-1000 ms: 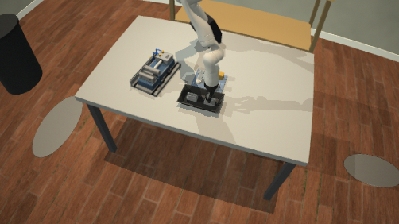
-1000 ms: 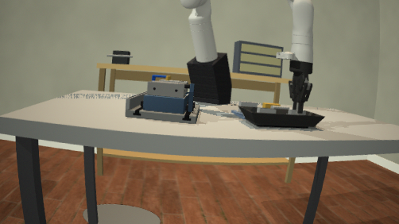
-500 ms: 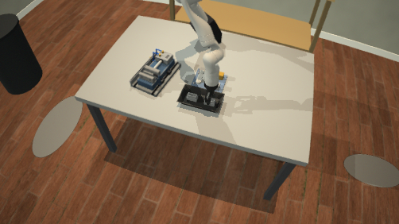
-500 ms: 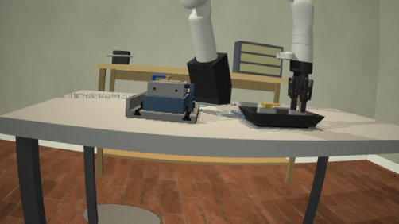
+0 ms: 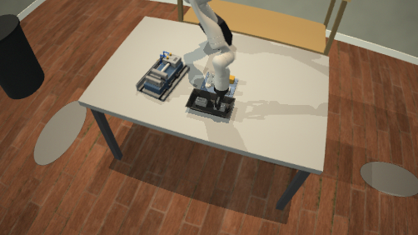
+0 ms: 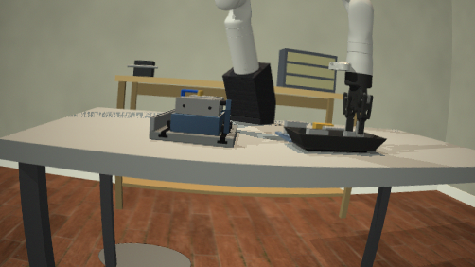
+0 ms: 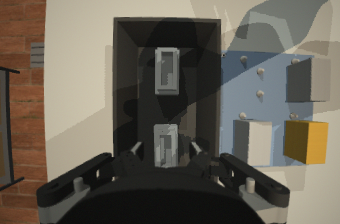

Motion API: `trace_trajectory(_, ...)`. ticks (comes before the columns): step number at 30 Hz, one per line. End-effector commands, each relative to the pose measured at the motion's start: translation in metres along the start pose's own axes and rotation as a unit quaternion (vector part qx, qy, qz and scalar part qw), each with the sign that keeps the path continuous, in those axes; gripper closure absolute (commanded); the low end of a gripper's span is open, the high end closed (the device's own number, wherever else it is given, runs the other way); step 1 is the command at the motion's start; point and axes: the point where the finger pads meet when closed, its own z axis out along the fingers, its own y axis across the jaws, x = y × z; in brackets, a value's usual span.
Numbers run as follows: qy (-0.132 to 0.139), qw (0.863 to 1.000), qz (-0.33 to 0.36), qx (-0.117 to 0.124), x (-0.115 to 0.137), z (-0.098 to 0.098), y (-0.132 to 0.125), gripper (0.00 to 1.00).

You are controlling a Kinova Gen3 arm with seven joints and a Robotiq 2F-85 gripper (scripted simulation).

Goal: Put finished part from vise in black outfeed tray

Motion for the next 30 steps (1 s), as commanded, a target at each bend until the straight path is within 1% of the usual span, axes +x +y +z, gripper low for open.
trace_trajectory(1, -0.001, 1.000, 0.000, 0.001, -0.001, -0.001, -0.001, 0.33)
trace_trajectory(8, -0.001, 1.000, 0.000, 0.001, -0.001, -0.001, -0.001, 0.33)
trace_trajectory(13, -0.001, 1.000, 0.000, 0.001, -0.001, -0.004, -0.001, 0.33)
trace_trajectory(15, -0.001, 1.000, 0.000, 0.001, -0.001, -0.008, -0.001, 0.33)
trace_trajectory(21, -0.001, 1.000, 0.000, 0.001, -0.001, -0.030, -0.001, 0.33)
trace_trajectory(28, -0.001, 1.000, 0.000, 0.001, -0.001, -0.070, 0.000, 0.33)
trace_trajectory(30, -0.001, 1.000, 0.000, 0.001, -0.001, -0.070, 0.000, 0.33)
